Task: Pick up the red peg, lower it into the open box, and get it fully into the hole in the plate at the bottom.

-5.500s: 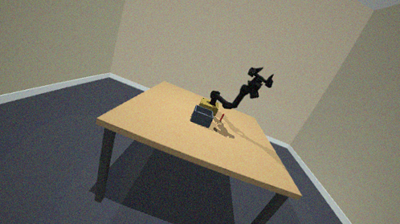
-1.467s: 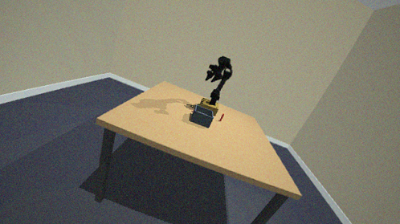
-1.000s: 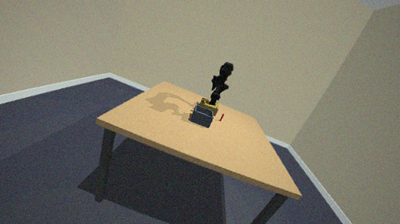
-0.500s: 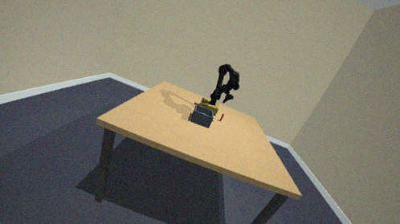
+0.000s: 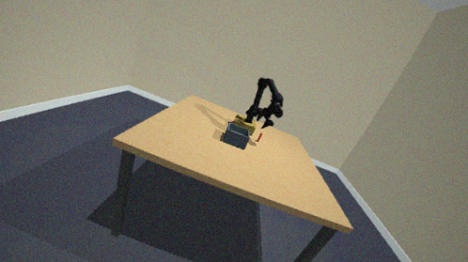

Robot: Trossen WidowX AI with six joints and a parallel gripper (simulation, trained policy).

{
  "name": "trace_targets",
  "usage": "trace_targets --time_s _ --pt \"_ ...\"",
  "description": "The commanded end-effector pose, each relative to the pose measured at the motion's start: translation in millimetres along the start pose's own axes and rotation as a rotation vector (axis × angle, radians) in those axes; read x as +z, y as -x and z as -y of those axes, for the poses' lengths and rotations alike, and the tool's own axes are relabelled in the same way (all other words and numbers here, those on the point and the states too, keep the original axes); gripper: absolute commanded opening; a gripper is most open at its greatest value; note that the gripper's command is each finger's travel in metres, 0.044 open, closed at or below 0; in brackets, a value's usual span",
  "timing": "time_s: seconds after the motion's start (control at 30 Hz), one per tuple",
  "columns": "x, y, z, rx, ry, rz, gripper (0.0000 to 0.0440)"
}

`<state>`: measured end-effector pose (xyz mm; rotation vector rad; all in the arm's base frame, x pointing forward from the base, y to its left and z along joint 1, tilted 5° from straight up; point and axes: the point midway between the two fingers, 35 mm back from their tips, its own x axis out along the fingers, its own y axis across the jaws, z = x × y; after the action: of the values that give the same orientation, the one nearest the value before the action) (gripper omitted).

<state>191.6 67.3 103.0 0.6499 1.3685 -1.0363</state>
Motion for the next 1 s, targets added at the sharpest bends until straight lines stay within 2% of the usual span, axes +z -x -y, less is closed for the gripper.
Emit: trace_targets --time_s 0.0,0.5,0.67,0.83,0.97 --pt "-7 -13 -6 -0.009 -0.015 -0.006 0.0440" --pt "-34 -74 -32 0.065 -0.013 -0.002 0.0437" --pt "-42 -89 -33 0.087 -0.003 -0.004 0.0423" --pt "-49 -102 -30 0.085 -0.005 -0.018 0.0338" --pt "-52 -109 -25 0.067 -0.010 -0.038 0.0239"
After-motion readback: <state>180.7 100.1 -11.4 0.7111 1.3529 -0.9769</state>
